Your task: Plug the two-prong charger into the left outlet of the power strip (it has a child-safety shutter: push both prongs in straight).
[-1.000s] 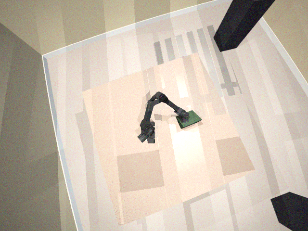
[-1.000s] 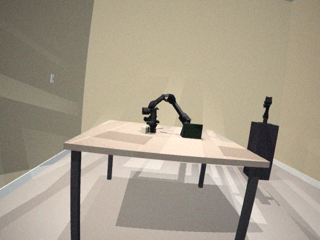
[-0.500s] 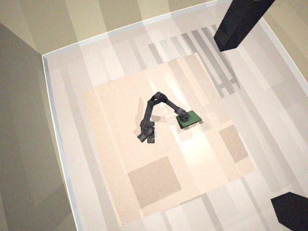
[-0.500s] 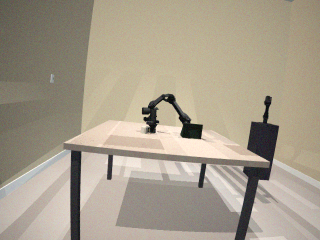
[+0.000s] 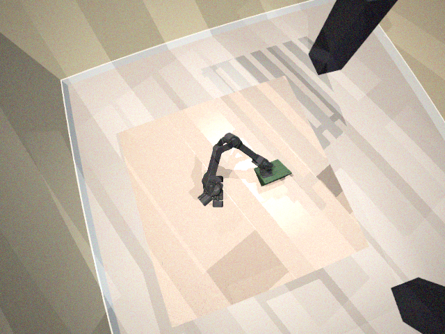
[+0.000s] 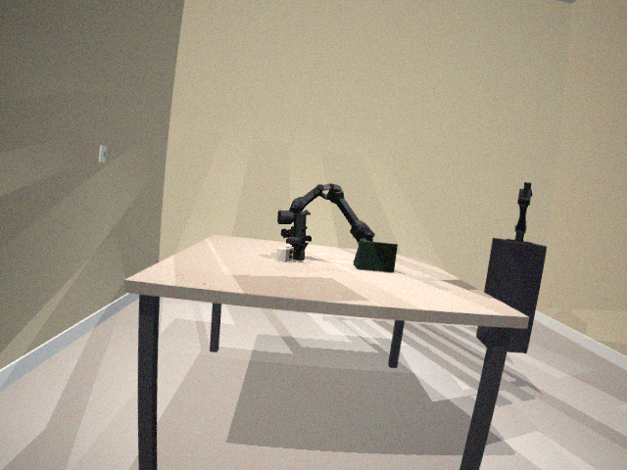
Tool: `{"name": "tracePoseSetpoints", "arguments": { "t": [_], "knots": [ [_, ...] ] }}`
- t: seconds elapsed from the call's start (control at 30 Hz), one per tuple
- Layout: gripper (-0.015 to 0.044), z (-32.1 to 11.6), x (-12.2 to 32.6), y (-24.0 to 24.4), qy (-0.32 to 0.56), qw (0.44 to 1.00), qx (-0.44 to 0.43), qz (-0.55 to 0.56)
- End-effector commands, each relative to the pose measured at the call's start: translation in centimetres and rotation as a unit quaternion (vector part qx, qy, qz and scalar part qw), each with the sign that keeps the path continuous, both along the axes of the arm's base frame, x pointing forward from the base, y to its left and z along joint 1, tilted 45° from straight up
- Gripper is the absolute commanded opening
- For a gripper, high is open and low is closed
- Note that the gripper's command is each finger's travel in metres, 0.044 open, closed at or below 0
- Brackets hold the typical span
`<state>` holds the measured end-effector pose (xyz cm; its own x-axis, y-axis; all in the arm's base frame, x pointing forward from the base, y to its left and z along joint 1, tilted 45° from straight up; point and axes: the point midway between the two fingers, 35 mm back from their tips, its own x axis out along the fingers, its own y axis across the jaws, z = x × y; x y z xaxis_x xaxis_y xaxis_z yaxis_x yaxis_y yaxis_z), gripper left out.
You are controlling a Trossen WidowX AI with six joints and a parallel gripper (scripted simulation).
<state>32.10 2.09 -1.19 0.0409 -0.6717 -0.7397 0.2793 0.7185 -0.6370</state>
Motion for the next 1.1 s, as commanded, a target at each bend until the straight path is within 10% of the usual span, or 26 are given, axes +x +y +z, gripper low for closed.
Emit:
{"name": "tracePoseSetpoints", "arguments": {
  "t": [0.0,1.07],
  "knots": [
    [0.0,0.18,0.25,0.0,-0.001,1.0,-0.002,0.003],
    [0.0,0.29,0.6,-0.04,-0.002,1.0,-0.002,0.003]
  ]
}}
